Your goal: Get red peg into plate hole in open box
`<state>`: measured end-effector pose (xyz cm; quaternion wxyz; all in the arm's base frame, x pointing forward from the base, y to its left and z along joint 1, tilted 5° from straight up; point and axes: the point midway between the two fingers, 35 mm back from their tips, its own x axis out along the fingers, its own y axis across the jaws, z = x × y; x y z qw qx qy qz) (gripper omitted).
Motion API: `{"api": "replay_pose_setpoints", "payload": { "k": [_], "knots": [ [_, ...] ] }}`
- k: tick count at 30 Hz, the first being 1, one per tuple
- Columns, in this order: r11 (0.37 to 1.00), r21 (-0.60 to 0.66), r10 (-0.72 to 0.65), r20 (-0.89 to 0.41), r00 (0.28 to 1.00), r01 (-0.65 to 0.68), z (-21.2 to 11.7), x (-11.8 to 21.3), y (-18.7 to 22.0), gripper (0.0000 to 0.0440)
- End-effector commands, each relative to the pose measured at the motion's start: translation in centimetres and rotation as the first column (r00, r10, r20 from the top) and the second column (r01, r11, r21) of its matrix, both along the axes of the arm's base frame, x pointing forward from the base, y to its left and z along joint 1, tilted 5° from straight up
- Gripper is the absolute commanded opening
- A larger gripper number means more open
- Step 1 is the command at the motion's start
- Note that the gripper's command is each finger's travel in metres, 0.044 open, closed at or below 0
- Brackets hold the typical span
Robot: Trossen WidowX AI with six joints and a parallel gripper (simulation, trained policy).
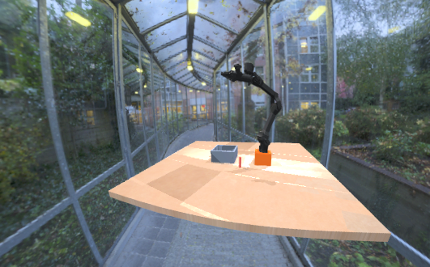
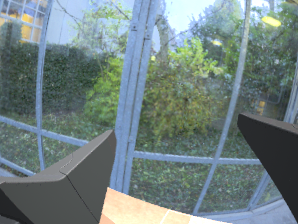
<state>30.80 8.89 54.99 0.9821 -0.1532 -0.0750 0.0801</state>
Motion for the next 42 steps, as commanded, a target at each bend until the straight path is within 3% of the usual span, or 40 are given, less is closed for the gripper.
{"api": "replay_pose_setpoints", "payload": {
  "k": [1, 10, 19, 31, 42],
  "knots": [
    [0.999, 0.023, -0.027, -0.093, 0.995, 0.030, -2.5, 0.7, -0.7, 0.0440],
    [0.988, 0.077, -0.097, -0.379, 0.920, 0.136, -10.6, 2.0, -2.6, 0.0440],
    [0.959, 0.107, -0.138, -0.631, 0.764, 0.262, -18.4, 1.7, -3.7, 0.0440],
    [0.895, 0.079, -0.147, -0.877, 0.458, 0.439, -27.8, -0.8, -3.2, 0.0440],
    [0.793, -0.047, -0.152, -0.981, 0.122, 0.608, -34.9, -5.0, -2.2, 0.0440]
  ]
}}
